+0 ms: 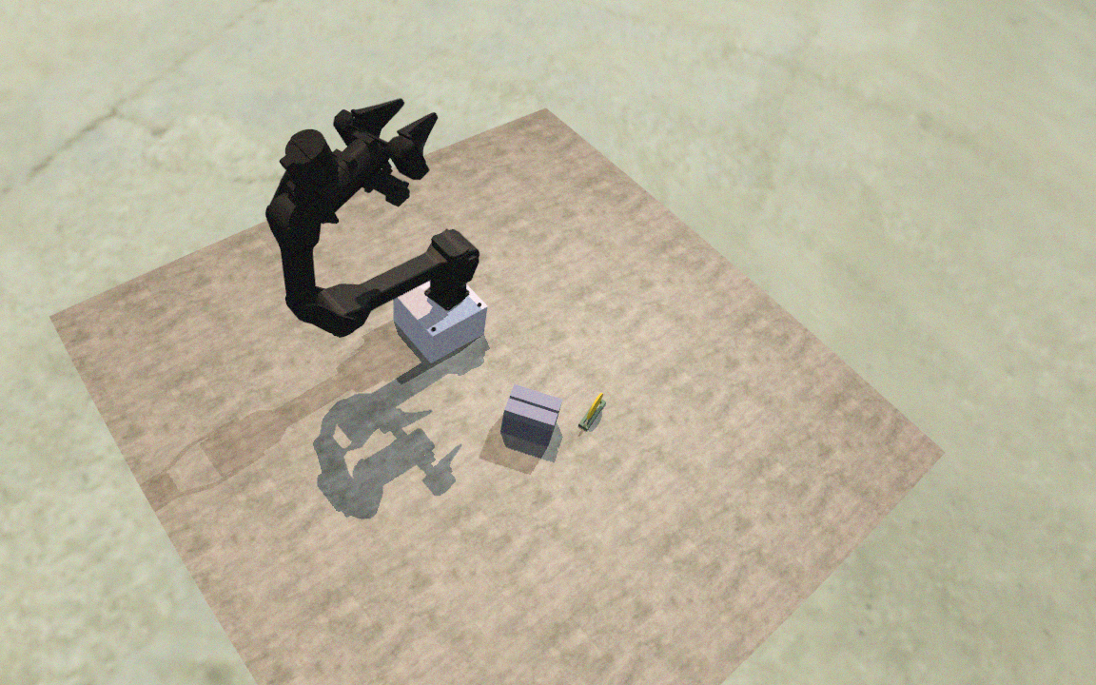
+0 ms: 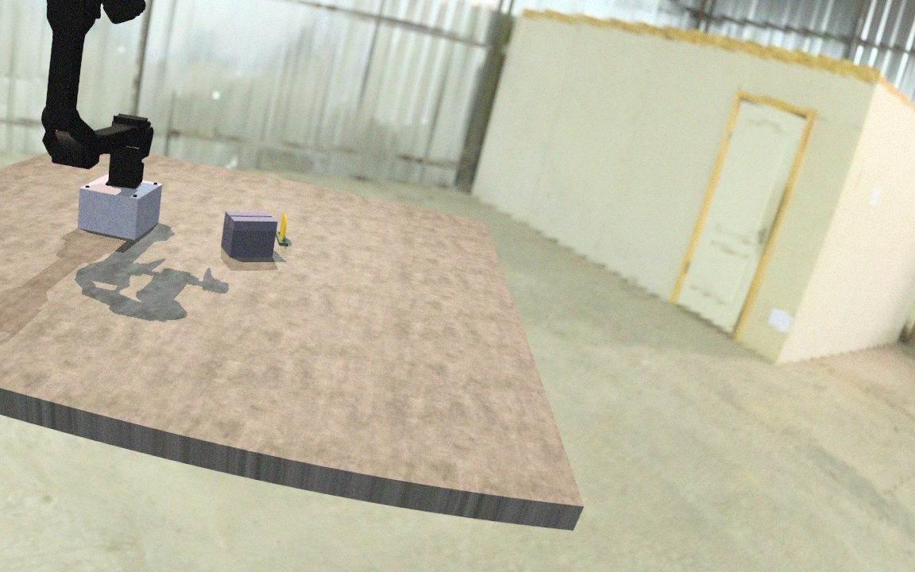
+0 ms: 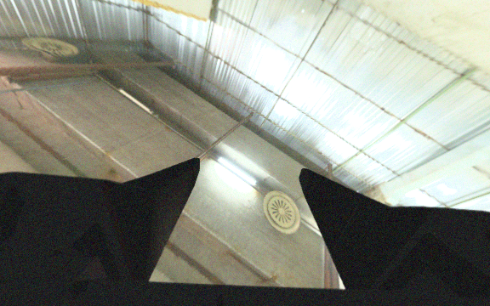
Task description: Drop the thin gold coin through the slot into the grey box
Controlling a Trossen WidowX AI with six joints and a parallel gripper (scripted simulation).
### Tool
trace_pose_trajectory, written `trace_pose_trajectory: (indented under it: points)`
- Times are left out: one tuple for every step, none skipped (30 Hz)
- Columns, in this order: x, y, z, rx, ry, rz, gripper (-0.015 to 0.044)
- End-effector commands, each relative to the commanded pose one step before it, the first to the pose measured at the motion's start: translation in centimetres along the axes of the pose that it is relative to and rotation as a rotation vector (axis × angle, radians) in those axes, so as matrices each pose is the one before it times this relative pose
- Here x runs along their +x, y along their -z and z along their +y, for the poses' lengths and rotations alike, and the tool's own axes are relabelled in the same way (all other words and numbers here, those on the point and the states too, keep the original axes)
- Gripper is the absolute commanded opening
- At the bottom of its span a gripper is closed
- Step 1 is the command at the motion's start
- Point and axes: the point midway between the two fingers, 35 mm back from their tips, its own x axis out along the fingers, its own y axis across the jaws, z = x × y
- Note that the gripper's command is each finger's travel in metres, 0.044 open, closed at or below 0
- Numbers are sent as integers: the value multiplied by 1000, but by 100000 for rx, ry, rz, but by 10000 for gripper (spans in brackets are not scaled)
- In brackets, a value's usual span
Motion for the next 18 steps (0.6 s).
trace_pose_trajectory:
  points:
    - [251,-12,-7,-1687,-287,-761,374]
    - [752,-42,-14,-5045,-792,-2307,347]
    - [1248,-85,-5,-8355,-1086,-3922,321]
    - [1509,-124,18,-10067,-917,-4866,295]
    - [1501,-144,38,-9970,-461,-4934,269]
    - [1493,-169,53,-9869,3,-4955,242]
    - [1485,-199,64,-9768,470,-4931,216]
    - [1477,-232,69,-9666,936,-4859,190]
    - [1449,-264,67,-9433,1374,-4677,164]
    - [982,-193,41,-6351,1183,-3087,161]
    - [981,-364,-54,-1437,1385,-2922,161]
    - [984,-352,-52,-1984,1447,-2945,161]
    - [1006,-348,-51,-2583,1557,-3014,161]
    - [982,-296,-9,-4530,1618,-3001,161]
    - [741,-198,26,-4878,1325,-2283,161]
    - [732,-205,21,-4858,1427,-2188,161]
    - [731,-216,12,-4830,1537,-2104,161]
    - [729,-226,3,-4802,1645,-2015,161]
